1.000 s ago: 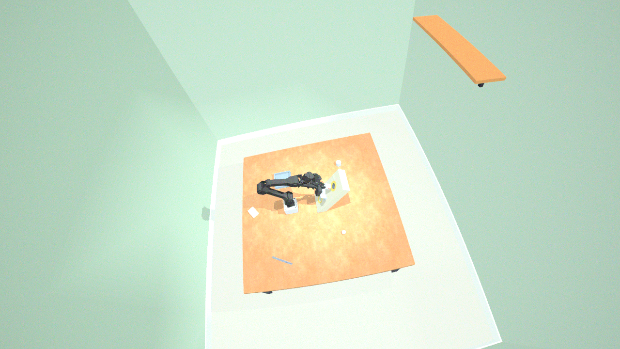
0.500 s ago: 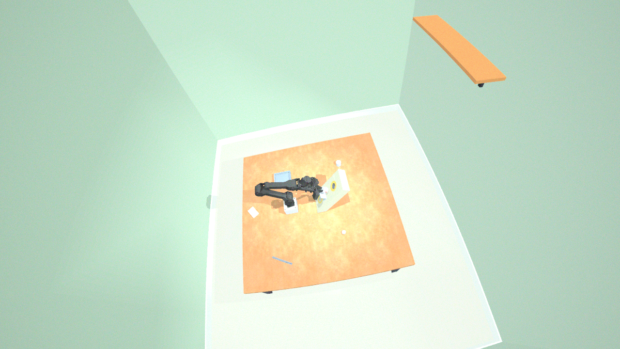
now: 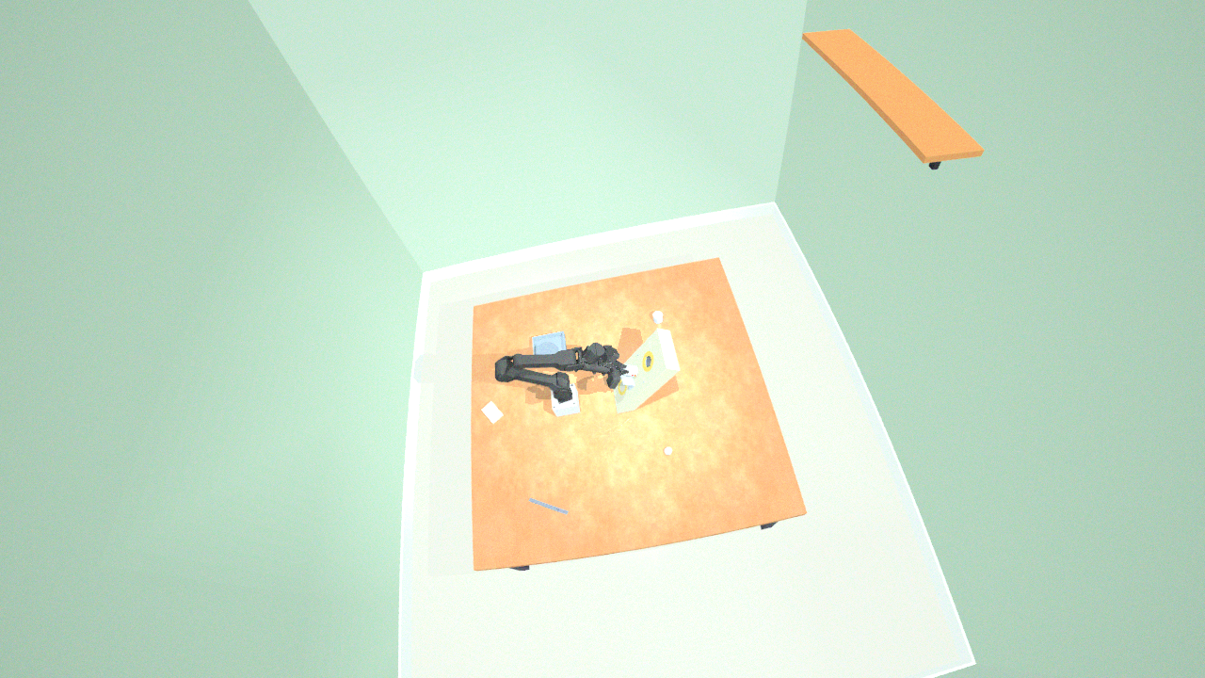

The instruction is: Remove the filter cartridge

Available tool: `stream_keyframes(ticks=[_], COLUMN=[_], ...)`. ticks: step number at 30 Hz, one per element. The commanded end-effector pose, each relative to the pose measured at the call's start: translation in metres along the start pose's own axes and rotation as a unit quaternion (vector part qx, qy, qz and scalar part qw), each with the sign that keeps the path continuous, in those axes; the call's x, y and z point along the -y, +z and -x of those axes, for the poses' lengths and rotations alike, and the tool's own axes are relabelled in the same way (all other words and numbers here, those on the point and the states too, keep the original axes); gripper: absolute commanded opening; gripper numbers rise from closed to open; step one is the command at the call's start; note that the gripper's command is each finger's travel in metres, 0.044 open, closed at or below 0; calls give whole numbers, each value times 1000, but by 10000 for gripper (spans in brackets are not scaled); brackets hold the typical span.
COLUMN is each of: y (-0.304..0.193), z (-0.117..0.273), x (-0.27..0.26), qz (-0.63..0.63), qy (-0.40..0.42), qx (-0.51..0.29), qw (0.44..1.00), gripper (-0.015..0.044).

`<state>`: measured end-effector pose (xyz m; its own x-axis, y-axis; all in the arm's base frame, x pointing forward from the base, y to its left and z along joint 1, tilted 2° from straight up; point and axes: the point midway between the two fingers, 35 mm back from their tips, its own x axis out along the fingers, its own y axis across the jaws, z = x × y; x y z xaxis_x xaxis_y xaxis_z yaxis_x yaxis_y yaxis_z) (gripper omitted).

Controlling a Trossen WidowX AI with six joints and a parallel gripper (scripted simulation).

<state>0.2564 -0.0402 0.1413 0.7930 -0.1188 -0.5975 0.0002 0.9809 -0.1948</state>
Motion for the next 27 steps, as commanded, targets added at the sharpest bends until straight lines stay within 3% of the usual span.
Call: stream_keyframes(ticks=[1, 7, 14, 18, 27], y=[2, -2, 65, 71, 125], z=[0, 0, 10, 10, 57], x=[0, 0, 17, 19, 32], qz=[0, 3, 3, 3, 0], qy=[-1, -3, -3, -3, -4], qx=[2, 8, 9, 10, 16], qw=[1000, 1000, 1000, 1000, 1000], gripper=[117, 117, 117, 117, 353])
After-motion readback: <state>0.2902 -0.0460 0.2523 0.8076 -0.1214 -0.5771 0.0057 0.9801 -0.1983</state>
